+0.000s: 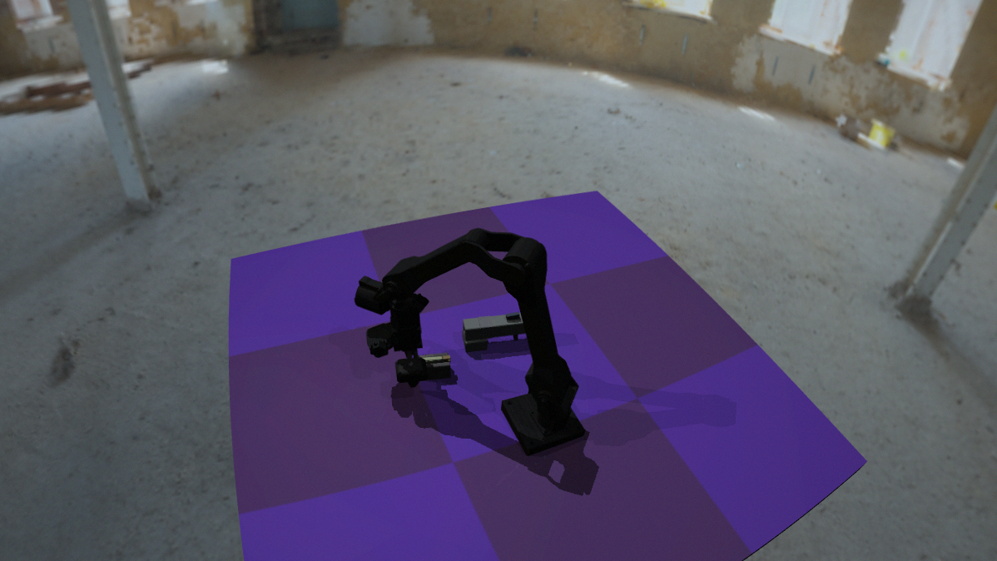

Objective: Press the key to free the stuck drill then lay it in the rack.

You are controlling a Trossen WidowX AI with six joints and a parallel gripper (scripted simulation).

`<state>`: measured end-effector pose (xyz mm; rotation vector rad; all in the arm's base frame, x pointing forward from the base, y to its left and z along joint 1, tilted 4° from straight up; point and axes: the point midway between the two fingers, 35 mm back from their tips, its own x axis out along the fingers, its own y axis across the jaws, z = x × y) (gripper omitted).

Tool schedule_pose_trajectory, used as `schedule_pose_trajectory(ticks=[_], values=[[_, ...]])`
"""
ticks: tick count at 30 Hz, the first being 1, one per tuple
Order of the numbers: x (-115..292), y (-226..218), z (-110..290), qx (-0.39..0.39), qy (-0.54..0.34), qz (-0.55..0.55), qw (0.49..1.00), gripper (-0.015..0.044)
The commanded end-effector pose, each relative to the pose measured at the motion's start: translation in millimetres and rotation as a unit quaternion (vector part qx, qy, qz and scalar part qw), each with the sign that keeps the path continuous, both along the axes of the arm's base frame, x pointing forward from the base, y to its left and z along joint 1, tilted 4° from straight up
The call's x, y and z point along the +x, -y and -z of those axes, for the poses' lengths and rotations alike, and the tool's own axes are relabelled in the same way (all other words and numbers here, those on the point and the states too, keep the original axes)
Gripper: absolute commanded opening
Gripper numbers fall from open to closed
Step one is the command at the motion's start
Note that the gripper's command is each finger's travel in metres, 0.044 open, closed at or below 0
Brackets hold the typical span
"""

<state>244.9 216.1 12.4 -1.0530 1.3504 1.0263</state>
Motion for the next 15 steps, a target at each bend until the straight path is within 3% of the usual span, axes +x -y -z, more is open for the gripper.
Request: schedule_pose_trajectory(ticks=[1, 15], values=[[0.9, -1.2, -18.5, -0.001, 0.004, 0.001, 1.000, 0.0440], [2.7, -4.2, -74.4, -0.001, 0.004, 0.002, 1.000, 0.0440]])
